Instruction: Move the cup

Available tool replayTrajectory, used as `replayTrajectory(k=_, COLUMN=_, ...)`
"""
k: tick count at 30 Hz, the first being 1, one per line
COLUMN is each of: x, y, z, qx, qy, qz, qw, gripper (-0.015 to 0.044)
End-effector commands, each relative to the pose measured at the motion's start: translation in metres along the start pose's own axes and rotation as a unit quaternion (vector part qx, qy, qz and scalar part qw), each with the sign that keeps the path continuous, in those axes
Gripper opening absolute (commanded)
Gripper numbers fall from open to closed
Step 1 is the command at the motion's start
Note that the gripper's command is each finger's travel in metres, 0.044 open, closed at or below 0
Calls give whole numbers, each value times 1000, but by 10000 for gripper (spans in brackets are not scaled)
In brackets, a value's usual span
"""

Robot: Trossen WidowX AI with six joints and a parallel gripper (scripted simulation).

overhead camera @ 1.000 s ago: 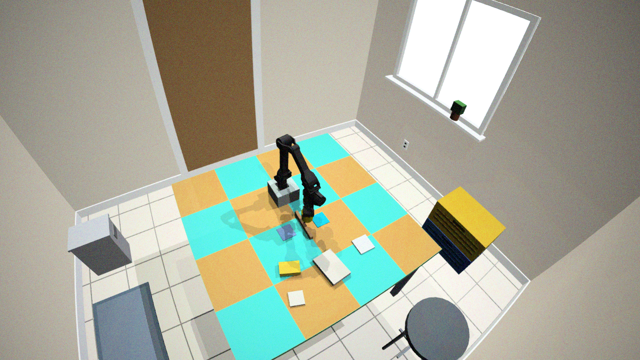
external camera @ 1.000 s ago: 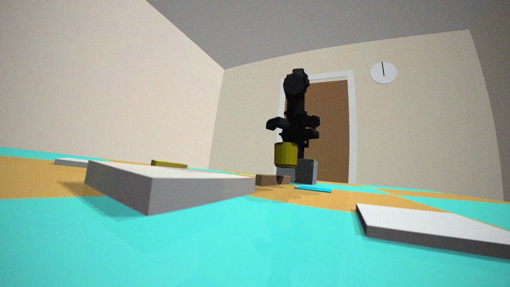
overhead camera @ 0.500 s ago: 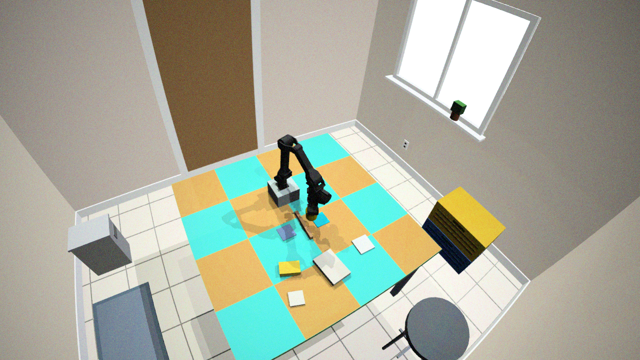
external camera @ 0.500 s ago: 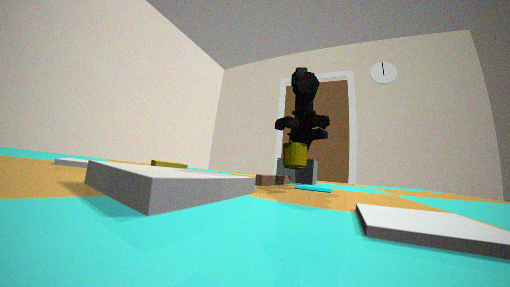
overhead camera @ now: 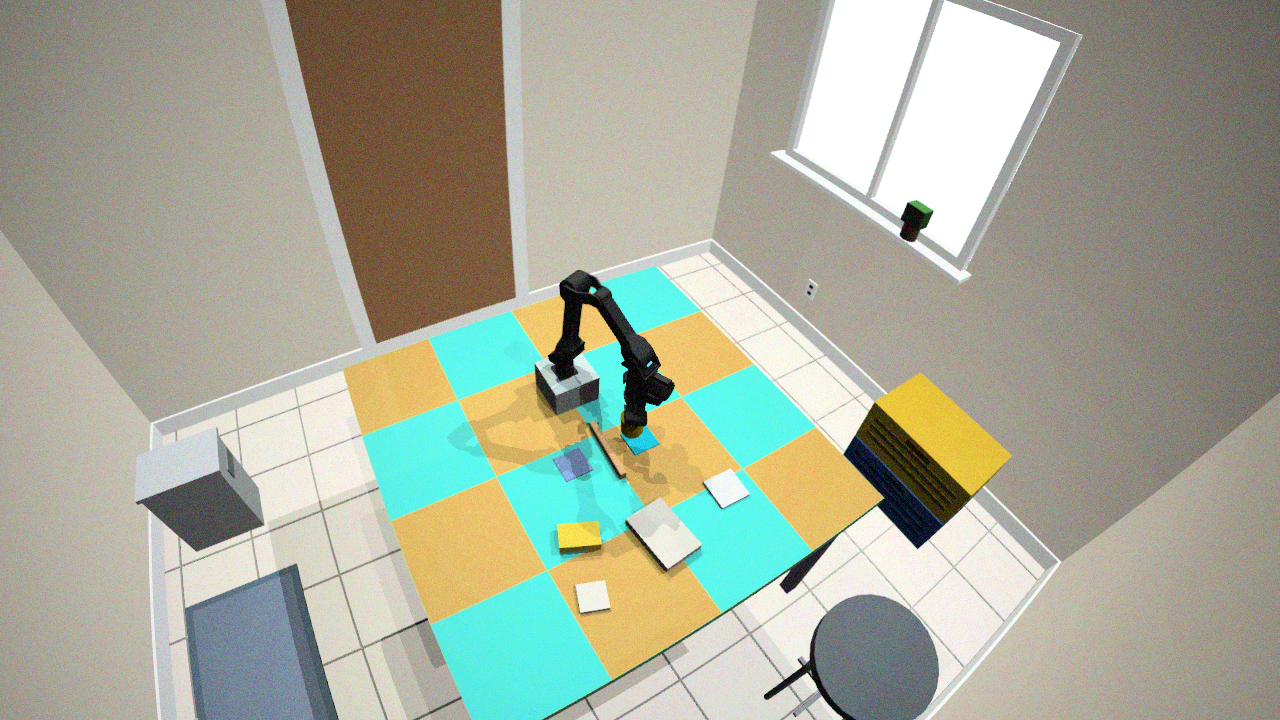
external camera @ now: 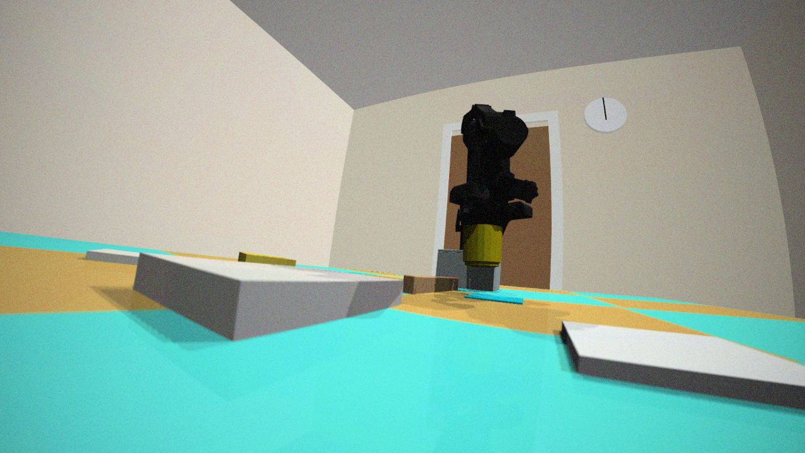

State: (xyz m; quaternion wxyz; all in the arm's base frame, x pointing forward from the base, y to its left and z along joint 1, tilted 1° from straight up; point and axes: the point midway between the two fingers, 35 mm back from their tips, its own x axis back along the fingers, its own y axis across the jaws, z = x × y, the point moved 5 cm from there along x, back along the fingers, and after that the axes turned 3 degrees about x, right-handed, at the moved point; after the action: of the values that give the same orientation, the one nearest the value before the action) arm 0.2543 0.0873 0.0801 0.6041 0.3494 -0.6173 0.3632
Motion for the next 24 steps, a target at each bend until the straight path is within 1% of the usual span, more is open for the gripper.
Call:
replayTrajectory(k=1, x=3, y=1, z=-9, qx=-3, qy=-1, qz=4, qw=1000, gripper=0)
replayTrajectory(k=12, x=3, y=9, z=-28, qx=-3, qy=-2, qz=4, qw=1000, gripper=0)
replayTrajectory(k=24, x=-15, y=9, z=-29, qx=-3, qy=-2, qz=4, qw=1000, gripper=0)
